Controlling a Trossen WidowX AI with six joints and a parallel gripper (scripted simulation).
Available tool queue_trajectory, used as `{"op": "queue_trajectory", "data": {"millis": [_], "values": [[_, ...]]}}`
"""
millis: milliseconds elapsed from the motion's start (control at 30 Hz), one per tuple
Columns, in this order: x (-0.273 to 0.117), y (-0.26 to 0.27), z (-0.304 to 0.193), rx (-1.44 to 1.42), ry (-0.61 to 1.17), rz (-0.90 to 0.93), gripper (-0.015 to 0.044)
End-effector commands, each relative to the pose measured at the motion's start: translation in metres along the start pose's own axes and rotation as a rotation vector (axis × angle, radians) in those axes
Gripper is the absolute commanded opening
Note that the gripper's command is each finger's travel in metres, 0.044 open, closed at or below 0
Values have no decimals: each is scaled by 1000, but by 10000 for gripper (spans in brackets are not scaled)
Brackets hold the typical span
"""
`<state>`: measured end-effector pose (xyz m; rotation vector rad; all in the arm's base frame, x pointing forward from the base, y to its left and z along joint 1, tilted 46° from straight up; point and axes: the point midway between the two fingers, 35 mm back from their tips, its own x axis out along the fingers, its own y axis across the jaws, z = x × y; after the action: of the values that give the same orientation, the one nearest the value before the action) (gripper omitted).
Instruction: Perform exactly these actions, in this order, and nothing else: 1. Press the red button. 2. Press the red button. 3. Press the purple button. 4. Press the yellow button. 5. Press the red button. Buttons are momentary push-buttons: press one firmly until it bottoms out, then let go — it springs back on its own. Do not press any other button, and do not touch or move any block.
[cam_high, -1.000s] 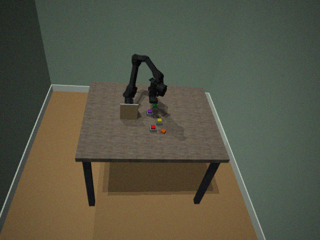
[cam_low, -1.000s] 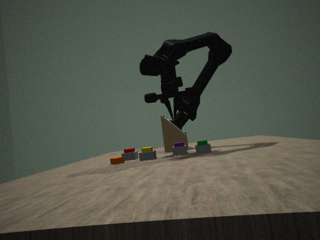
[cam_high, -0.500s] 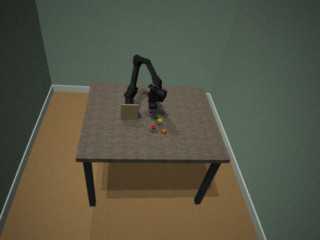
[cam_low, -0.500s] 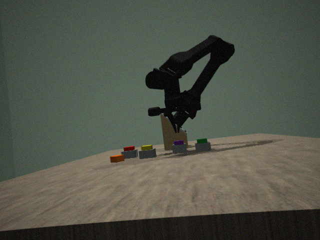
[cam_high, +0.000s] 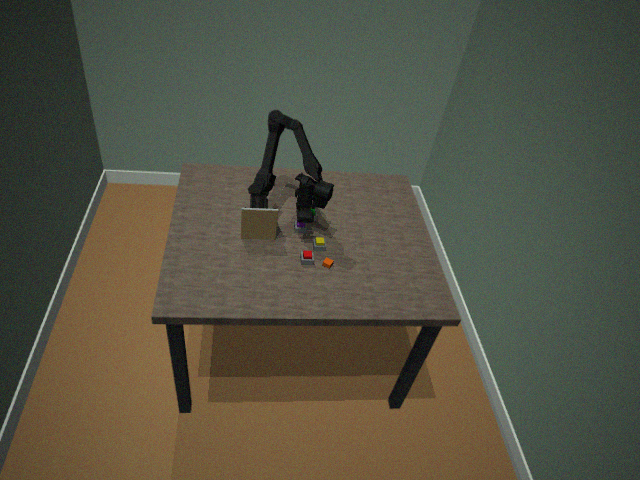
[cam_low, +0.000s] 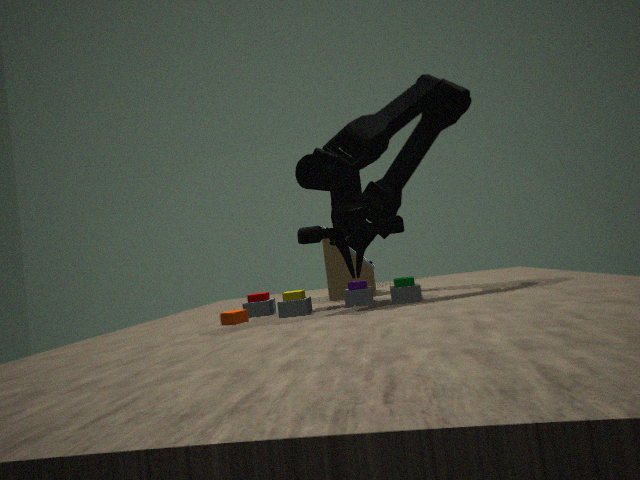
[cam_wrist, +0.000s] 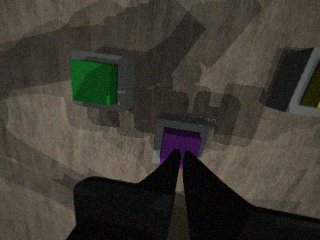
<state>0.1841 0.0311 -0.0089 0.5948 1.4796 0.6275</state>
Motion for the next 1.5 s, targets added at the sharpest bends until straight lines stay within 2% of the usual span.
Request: {"op": "queue_trajectory", "data": {"millis": [0,800,967,1167,1333,1467], "values": [[9,0,-2,8,6,8,20],[16,1,-2,8,6,9,20],[-17,0,-2,7,6,7,20],[-21,0,-2,8,6,7,20],[-78,-1,-1,9,7,5,20],[-81,-1,-2,8,7,5,20]]}}
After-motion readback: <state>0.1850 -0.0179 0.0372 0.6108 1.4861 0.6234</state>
